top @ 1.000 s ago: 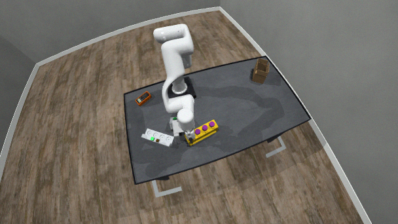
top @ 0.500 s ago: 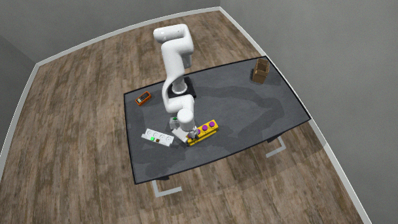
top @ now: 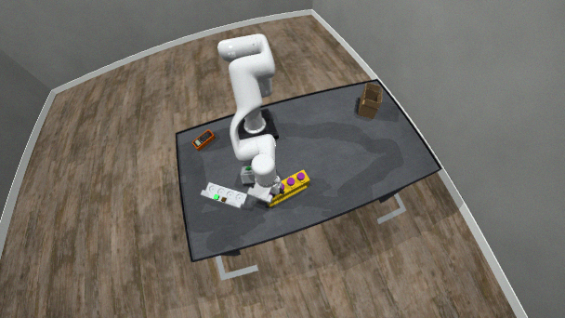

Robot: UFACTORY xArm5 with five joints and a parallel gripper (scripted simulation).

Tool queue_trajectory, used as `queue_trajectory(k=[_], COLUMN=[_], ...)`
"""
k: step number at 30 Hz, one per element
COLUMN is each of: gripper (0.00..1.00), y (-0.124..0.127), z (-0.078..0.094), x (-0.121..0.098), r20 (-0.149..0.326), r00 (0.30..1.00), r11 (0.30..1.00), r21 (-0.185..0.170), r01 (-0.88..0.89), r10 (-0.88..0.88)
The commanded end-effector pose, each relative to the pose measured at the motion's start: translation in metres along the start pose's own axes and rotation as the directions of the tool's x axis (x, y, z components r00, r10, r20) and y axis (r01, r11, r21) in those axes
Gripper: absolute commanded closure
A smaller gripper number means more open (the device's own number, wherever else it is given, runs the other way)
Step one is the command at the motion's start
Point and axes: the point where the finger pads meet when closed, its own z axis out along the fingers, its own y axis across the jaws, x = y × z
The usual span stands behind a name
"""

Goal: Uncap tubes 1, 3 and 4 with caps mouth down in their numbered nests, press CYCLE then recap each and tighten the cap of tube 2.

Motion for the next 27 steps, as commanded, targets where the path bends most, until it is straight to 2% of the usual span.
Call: queue_trajectory(k=[1,9,13,16,21,27], gripper=[1.00,1.00,1.00,1.00,1.00,1.00], y=[-0.0007,-0.0007,-0.0007,-0.0007,-0.0007,-0.0007], z=[-0.0011,-0.0011,-0.0010,-0.0010,-0.0008,-0.0006], x=[0.0009,0.0009,0.0009,0.0009,0.0009,0.0009], r20=[-0.001,-0.001,0.000,0.000,0.002,0.003], r00=[1.000,1.000,0.980,0.969,0.878,0.698], r11=[1.000,1.000,0.980,0.969,0.878,0.698], r21=[0.005,0.005,0.005,0.005,0.004,0.004], r01=[0.001,0.001,-0.197,-0.246,-0.478,-0.716], r10=[-0.001,-0.001,0.197,0.246,0.478,0.716])
